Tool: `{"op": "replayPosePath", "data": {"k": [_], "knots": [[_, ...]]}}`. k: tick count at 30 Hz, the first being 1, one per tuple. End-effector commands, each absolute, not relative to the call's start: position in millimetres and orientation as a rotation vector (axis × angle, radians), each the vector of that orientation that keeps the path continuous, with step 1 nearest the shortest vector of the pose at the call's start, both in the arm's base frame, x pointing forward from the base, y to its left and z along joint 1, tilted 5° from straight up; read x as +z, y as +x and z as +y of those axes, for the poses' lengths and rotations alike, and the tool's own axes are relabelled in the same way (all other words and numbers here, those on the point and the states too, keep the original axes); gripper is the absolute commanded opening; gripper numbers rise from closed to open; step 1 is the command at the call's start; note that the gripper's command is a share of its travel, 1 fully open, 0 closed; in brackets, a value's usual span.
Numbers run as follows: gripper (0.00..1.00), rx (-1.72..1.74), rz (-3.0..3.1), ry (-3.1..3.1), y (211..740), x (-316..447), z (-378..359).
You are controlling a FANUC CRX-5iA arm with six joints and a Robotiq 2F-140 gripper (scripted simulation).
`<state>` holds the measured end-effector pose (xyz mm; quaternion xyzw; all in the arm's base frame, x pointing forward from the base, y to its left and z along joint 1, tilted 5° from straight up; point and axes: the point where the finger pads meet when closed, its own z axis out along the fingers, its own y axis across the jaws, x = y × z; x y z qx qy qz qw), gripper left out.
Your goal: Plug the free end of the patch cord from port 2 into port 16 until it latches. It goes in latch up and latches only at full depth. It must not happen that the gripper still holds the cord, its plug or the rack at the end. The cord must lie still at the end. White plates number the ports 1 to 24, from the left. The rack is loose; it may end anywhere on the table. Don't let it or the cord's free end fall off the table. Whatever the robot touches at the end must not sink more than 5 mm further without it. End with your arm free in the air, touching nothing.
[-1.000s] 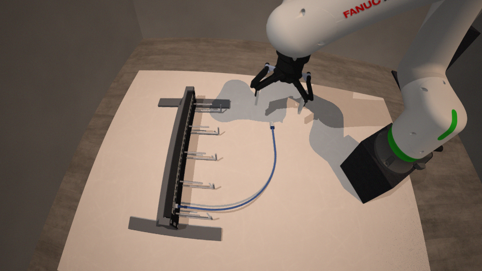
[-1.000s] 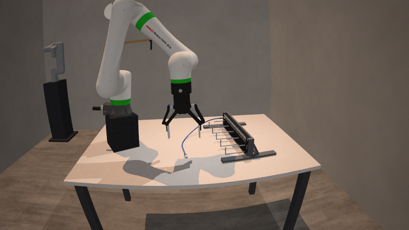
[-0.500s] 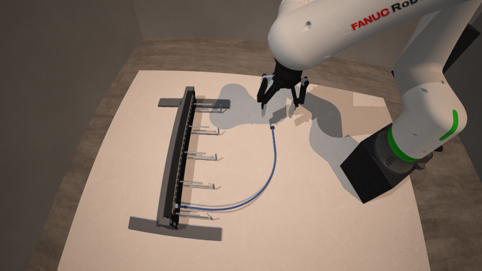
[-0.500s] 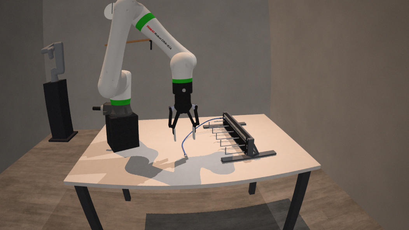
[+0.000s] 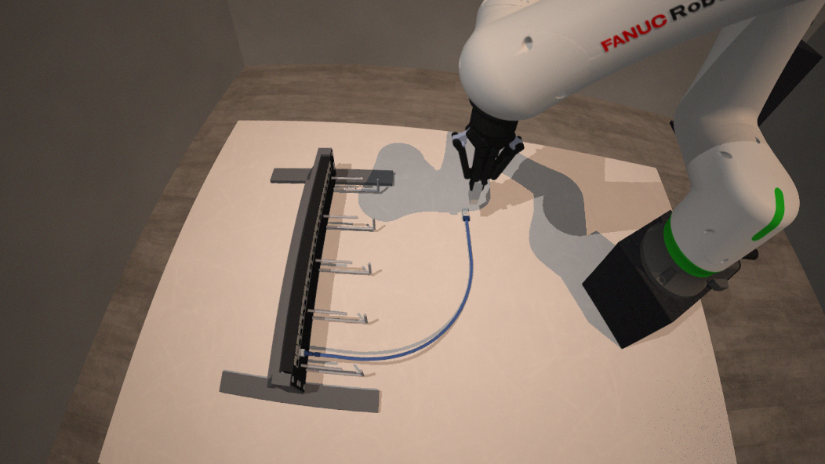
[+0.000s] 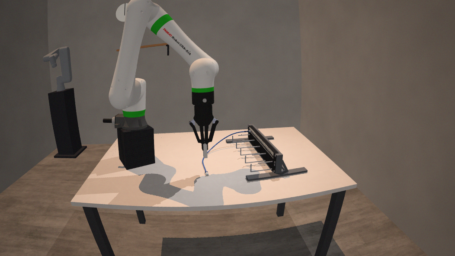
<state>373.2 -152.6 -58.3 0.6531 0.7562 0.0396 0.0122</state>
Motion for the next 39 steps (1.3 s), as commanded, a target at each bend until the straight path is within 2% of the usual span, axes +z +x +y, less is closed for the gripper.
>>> {"op": "replayPosePath", "data": {"k": [1,16,19,39], "knots": [[0.0,0.123,2.357,2.036,373.4,-58.2,-152.7],[0.0,0.154,2.338,2.046,378.4,-58.4,-145.5],[0.0,0.305,2.237,2.1,402.4,-57.7,-109.7],[0.0,0.9,1.722,2.34,480.6,-24.4,25.7]]}}
